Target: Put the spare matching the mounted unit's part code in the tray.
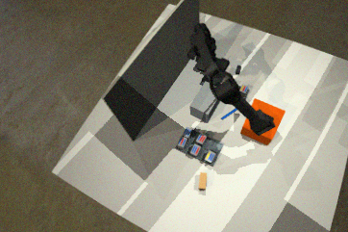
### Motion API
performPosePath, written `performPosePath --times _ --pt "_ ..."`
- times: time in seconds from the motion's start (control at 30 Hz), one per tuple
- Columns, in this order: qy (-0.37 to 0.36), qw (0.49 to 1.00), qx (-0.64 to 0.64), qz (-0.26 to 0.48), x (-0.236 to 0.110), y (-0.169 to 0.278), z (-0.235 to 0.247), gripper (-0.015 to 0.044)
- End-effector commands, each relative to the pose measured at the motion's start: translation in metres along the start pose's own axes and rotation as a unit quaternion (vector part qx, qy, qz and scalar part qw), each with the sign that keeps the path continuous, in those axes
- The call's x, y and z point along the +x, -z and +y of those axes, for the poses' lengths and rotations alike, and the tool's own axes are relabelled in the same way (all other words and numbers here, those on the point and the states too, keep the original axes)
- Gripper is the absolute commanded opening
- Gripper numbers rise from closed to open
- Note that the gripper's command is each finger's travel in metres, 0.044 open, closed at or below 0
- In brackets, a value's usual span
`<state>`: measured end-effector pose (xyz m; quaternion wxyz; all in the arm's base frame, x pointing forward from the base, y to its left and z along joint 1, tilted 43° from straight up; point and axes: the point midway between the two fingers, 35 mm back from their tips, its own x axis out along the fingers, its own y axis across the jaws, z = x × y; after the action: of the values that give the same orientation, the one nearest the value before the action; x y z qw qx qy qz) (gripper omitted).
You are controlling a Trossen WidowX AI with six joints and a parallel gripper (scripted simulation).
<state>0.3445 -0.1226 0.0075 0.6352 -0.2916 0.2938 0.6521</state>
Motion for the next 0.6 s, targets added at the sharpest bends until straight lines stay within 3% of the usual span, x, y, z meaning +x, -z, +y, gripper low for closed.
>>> performPosePath --times 0.0,0.37,0.57 --pt "0.002 1.0 -0.007 0.003 0.003 0.024 -0.004 0.0" --pt "0.0 1.0 -0.017 -0.004 0.02 0.075 -0.005 0.0" --pt "0.0 1.0 -0.018 -0.004 0.021 0.078 -0.005 0.0"
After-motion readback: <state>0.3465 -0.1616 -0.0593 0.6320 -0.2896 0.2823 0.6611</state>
